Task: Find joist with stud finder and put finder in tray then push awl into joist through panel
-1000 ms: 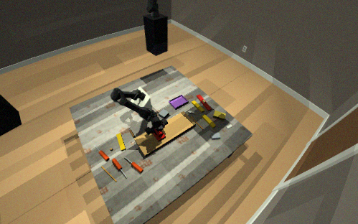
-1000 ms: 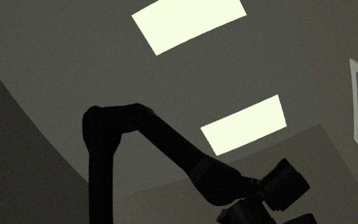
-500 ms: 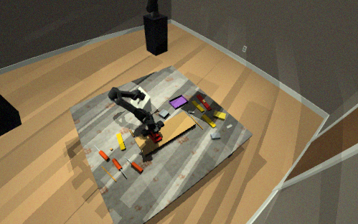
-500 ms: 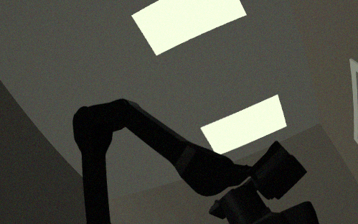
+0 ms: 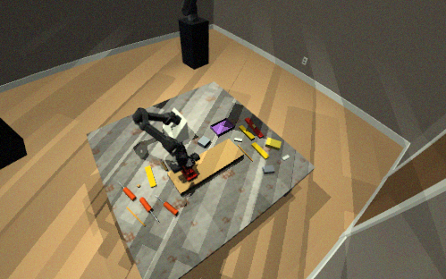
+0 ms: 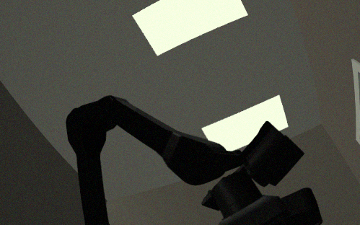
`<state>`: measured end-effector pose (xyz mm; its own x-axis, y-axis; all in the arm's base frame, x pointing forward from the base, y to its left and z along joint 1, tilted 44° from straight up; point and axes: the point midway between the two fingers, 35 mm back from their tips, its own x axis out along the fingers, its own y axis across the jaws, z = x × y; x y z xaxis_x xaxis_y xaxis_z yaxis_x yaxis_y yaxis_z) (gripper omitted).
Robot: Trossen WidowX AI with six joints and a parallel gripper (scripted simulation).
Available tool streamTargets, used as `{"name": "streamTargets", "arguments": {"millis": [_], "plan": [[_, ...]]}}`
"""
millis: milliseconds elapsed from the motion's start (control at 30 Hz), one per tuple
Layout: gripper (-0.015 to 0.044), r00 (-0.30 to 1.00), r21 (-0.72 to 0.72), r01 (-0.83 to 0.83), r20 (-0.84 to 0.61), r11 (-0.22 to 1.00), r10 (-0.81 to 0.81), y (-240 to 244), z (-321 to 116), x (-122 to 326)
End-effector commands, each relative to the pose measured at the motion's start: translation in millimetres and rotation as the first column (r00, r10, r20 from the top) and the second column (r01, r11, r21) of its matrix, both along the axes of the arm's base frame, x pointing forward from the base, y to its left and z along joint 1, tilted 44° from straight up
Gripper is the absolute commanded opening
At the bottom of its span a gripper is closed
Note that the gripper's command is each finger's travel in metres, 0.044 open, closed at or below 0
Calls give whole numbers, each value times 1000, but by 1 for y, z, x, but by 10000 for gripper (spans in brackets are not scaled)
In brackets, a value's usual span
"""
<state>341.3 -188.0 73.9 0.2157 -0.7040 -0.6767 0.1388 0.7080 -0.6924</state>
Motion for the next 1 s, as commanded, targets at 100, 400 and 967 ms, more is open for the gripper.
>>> {"name": "streamTargets", "arguments": {"millis": [100, 400, 967], "plan": [[0, 1000, -3, 5, 3, 1000, -5, -16, 15, -3], [0, 1000, -4, 5, 3, 1000, -5, -31, 30, -6], [0, 1000, -3, 3, 4, 1000, -3, -36, 36, -7]]}}
